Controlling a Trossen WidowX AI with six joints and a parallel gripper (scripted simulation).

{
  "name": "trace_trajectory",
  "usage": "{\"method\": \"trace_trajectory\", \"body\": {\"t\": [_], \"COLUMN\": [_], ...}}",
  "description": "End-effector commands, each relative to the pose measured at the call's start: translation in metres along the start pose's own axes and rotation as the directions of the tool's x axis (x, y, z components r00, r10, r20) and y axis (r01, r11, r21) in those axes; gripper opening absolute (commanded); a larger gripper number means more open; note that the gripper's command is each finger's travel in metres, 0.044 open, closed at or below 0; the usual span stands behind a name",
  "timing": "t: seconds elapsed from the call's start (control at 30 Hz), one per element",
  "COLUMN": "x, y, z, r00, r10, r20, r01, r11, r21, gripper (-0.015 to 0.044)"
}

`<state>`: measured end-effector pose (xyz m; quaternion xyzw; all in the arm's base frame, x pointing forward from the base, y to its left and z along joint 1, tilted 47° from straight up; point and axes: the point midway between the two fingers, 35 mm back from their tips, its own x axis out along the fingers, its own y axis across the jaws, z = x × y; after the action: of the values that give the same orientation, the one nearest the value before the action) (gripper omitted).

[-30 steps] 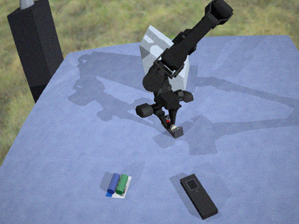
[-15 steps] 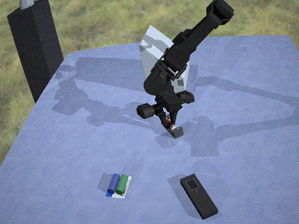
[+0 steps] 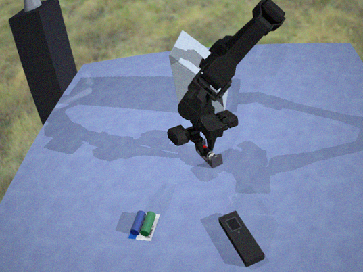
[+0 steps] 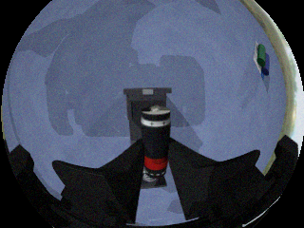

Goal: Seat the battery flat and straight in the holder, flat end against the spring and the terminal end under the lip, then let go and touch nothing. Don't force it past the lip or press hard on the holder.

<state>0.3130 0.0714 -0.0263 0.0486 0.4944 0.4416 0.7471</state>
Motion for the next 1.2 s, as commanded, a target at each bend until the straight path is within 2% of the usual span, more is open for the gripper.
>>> {"method": "trace_trajectory", "body": {"t": [0.0,0.5,1.17], "x": [0.0038,0.0048,0.0060], "y": [0.0041,0.0076,0.0079], "z": [-0.0048,-0.0023,0.0044], "r00": [0.999,0.984,0.984], "r10": [0.005,-0.020,-0.038], "r20": [-0.054,-0.175,-0.172], "r01": [-0.005,0.020,0.037], "r11": [1.000,1.000,0.999], "r21": [0.003,-0.005,-0.008], "gripper": [0.0072,0.0072,0.0072]}}
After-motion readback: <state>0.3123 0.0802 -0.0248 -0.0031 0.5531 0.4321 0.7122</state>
